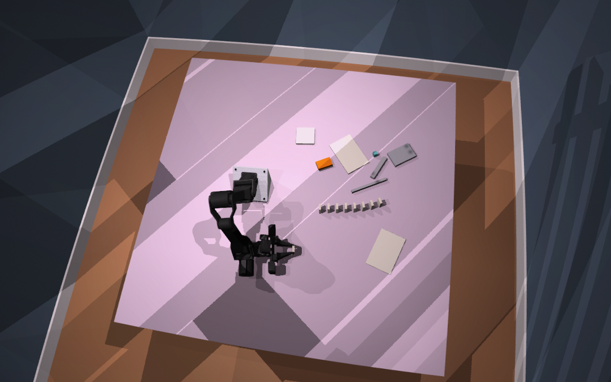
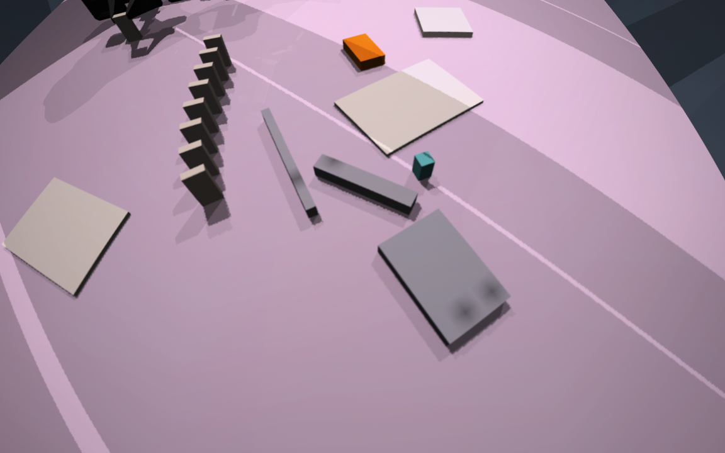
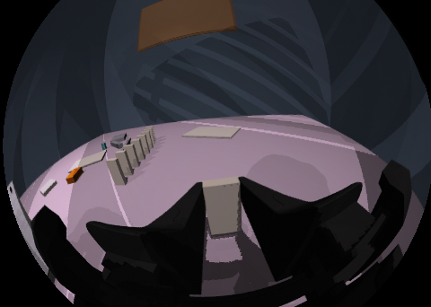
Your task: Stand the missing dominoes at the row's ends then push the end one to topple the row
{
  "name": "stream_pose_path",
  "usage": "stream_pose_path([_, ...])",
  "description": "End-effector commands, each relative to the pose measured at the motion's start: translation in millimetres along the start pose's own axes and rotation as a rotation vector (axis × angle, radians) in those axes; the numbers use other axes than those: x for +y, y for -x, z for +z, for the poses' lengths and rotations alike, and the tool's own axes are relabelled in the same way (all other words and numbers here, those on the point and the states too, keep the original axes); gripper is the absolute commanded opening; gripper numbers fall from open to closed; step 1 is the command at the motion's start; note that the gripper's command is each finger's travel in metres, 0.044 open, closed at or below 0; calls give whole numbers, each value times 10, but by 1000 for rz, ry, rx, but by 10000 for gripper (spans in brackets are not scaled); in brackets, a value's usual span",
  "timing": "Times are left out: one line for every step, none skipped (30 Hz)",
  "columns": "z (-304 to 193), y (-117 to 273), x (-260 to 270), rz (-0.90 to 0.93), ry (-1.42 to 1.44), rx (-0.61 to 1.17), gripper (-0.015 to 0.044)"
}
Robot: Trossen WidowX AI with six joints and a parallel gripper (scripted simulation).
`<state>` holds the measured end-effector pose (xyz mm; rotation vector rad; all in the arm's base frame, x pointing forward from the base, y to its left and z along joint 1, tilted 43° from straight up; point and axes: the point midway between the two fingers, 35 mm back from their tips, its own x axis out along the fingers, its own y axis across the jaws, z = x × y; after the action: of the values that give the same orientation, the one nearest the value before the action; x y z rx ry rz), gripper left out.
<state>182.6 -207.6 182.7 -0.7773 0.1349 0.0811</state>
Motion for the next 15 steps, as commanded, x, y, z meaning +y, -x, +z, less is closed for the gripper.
stream_pose_path([-112,-27,29,2,-4,-1,107])
stream_pose_path([-117,-28,30,2,-4,-1,107])
stream_pose_path([-117,-28,30,2,-4,-1,107])
stream_pose_path([-117,-28,30,2,-4,-1,107])
stream_pose_path([-117,-28,30,2,-4,-1,107])
stream_pose_path([-117,-28,30,2,-4,-1,107])
stream_pose_path([-117,-28,30,2,-4,-1,107])
stream_pose_path([-117,-28,30,2,-4,-1,107])
stream_pose_path([-117,-28,30,2,-4,-1,107])
stream_pose_path([-117,-28,30,2,-4,-1,107])
stream_pose_path([-117,-28,30,2,-4,-1,107])
stream_pose_path([-117,-28,30,2,-4,-1,107])
stream_pose_path([-117,-28,30,2,-4,-1,133])
stream_pose_path([-117,-28,30,2,-4,-1,160])
stream_pose_path([-117,-28,30,2,-4,-1,186])
